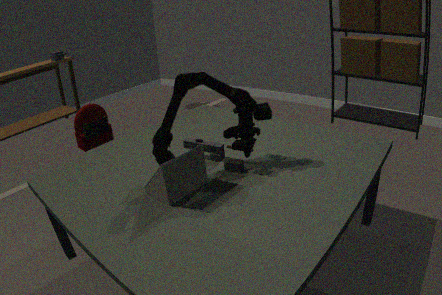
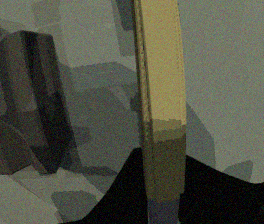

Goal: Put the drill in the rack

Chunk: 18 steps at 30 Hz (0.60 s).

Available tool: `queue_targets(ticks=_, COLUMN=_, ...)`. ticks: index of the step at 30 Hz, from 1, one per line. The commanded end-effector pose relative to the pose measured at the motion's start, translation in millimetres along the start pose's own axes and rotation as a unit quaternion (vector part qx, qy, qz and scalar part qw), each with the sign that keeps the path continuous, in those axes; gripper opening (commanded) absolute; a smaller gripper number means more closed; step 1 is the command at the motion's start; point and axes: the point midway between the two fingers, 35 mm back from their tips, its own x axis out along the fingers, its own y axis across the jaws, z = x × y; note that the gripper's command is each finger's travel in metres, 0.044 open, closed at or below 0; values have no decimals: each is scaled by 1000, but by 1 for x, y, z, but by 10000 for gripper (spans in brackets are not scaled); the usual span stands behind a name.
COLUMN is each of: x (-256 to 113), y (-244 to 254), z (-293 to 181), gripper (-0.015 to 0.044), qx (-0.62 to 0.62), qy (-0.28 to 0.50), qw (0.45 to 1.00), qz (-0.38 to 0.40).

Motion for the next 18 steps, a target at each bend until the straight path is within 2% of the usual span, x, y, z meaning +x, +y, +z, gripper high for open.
queue_targets(ticks=1, x=-3, y=-1, z=0, gripper=0, qx=-4, qy=3, qw=1000, qz=1)
queue_targets(ticks=18, x=-7, y=-1, z=0, gripper=0, qx=-4, qy=3, qw=1000, qz=1)
